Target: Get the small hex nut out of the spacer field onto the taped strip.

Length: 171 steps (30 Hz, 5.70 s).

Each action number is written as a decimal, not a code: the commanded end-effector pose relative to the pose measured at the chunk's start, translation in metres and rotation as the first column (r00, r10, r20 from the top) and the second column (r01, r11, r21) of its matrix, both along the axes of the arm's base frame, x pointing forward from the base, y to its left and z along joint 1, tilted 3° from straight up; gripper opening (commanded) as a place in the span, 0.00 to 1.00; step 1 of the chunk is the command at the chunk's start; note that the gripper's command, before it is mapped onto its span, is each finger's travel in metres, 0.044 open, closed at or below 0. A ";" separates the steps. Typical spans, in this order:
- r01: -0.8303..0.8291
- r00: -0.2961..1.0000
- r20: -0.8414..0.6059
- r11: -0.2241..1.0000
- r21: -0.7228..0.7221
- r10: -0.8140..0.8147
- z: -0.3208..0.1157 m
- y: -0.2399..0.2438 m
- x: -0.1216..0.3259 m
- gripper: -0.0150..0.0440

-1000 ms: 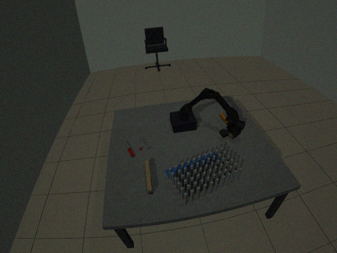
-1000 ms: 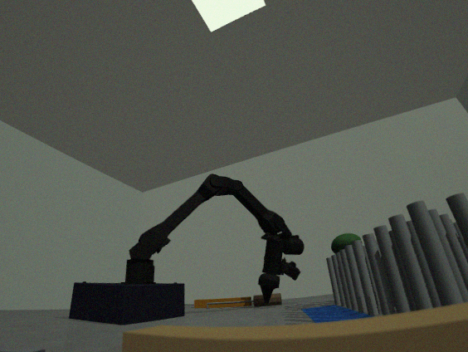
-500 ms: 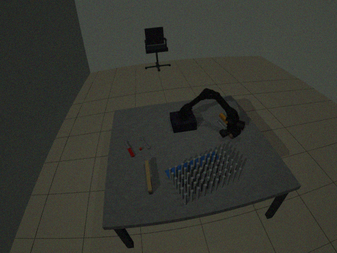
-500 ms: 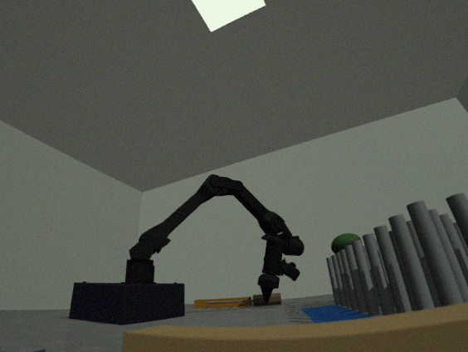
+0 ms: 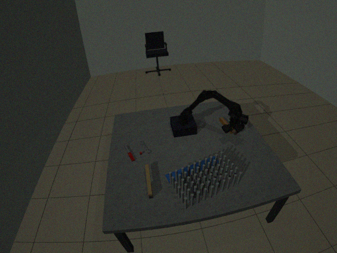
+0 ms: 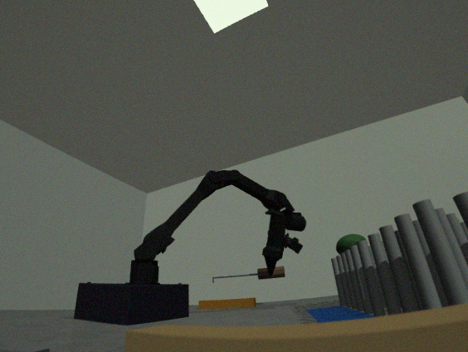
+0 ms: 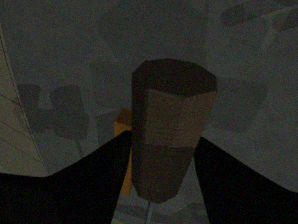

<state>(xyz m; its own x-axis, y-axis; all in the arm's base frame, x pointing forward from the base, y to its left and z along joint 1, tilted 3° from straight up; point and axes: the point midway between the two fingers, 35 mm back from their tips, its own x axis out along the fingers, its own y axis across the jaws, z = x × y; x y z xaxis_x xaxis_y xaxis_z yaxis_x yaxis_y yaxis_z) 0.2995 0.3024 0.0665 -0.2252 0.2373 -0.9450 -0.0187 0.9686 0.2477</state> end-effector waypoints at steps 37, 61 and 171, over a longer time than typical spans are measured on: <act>0.702 0.713 0.074 0.709 -0.073 -0.698 0.097 -0.120 0.033 0.25; 0.999 -0.017 0.119 -0.021 -0.035 -0.993 0.108 -0.240 0.033 0.25; 0.066 -0.992 -0.104 -0.994 0.085 -0.075 -0.059 -0.421 -0.034 0.25</act>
<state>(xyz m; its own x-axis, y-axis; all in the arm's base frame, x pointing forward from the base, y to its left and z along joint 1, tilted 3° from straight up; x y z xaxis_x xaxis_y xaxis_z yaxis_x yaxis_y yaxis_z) 0.2605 -0.1170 0.0047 0.3360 -0.2866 -0.8972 0.0661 -0.9430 0.3260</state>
